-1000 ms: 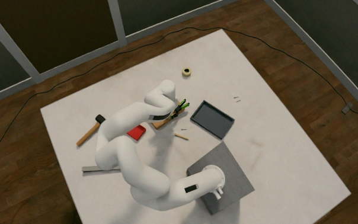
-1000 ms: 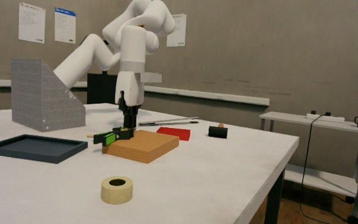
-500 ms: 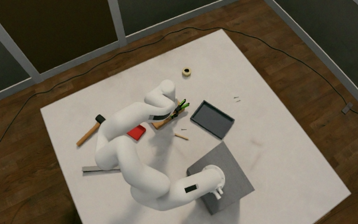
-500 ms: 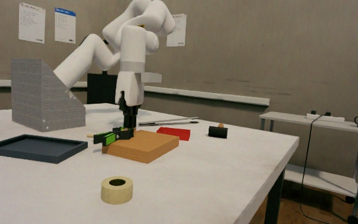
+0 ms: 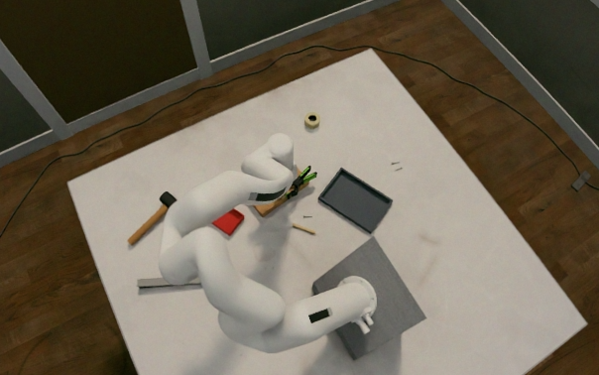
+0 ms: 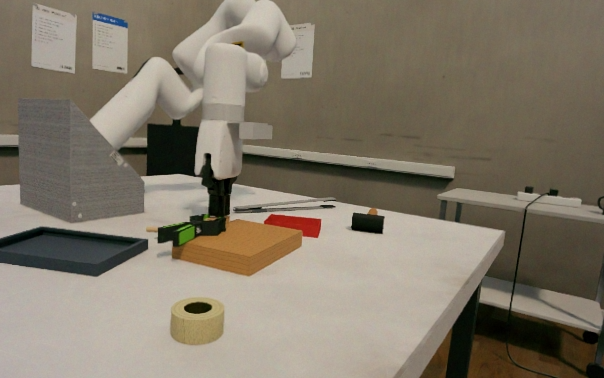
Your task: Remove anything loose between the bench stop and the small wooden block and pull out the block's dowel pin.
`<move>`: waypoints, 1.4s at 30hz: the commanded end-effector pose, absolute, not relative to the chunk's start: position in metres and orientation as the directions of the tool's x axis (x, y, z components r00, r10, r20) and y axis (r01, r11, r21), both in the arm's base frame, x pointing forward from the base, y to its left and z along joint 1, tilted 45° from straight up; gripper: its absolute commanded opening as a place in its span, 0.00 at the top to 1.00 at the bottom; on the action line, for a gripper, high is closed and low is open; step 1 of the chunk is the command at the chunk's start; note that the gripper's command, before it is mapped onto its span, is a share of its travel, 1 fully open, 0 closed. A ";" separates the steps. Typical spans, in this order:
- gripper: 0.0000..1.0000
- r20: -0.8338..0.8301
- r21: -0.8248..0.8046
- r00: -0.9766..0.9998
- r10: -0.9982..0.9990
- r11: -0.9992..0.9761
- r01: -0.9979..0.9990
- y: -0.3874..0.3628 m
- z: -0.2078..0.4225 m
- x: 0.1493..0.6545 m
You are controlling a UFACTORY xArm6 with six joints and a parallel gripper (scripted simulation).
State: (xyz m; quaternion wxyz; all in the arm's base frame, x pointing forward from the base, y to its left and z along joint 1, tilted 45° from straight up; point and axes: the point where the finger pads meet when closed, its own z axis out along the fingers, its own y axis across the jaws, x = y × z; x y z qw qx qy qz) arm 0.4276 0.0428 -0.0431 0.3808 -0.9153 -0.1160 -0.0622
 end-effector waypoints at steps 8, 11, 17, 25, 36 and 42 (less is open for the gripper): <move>1.00 0.225 -0.675 0.957 0.185 -0.678 0.290 0.042 -0.043 0.428; 1.00 0.229 -0.674 0.955 0.189 -0.677 0.296 0.042 -0.043 0.428; 1.00 0.243 -0.669 0.948 0.204 -0.673 0.316 0.042 -0.043 0.428; 1.00 0.261 -0.662 0.939 0.222 -0.667 0.342 0.042 -0.043 0.428; 1.00 0.289 -0.650 0.924 0.250 -0.657 0.382 0.042 -0.043 0.428; 1.00 0.304 -0.643 0.915 0.266 -0.651 0.403 0.042 -0.042 0.428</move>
